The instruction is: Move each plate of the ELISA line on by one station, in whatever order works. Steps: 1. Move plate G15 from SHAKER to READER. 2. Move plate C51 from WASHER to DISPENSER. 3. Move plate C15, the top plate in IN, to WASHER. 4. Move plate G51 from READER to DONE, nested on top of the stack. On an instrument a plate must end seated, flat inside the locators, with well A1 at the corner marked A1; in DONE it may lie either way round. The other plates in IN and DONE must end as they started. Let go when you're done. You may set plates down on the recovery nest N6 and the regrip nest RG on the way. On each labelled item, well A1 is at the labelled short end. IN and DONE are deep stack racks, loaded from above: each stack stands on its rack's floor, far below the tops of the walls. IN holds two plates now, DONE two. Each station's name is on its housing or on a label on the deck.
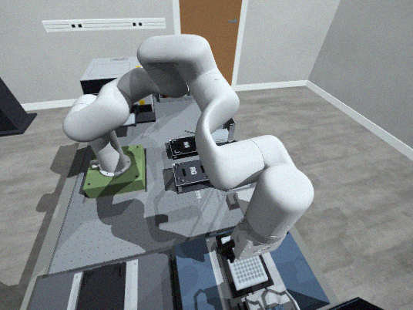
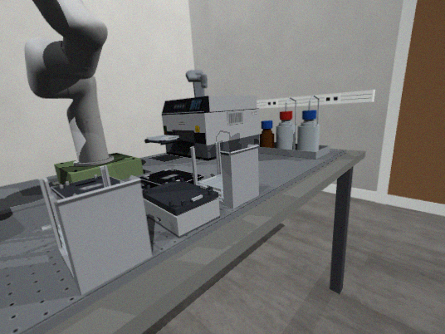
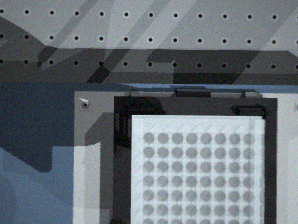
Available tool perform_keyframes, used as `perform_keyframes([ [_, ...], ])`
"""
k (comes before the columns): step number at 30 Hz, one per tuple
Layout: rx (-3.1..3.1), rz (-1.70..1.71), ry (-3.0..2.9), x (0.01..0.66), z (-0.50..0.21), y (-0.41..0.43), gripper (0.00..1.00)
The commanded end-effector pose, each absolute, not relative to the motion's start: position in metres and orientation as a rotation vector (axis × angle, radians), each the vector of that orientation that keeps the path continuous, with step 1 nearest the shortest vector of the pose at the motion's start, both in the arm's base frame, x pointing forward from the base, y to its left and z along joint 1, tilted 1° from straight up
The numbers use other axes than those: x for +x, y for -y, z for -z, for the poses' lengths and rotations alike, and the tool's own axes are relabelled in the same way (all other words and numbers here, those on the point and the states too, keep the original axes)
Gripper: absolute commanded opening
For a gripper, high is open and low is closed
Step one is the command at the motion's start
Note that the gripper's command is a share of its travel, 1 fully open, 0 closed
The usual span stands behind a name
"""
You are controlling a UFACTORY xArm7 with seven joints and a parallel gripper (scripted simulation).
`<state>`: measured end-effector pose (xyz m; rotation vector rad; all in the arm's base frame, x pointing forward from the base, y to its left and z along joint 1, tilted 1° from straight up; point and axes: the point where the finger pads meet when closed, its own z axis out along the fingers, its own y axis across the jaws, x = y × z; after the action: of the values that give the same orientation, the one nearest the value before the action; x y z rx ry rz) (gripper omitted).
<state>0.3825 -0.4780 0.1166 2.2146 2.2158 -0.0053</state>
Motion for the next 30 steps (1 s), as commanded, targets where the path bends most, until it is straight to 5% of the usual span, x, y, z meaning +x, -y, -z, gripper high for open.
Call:
perform_keyframes([
  [1, 2.211, 0.008, -2.213, 0.383, -0.113, 0.479, 1.0],
  [30, 2.211, 0.008, -2.213, 0.383, -0.1, 0.479, 1.0],
])
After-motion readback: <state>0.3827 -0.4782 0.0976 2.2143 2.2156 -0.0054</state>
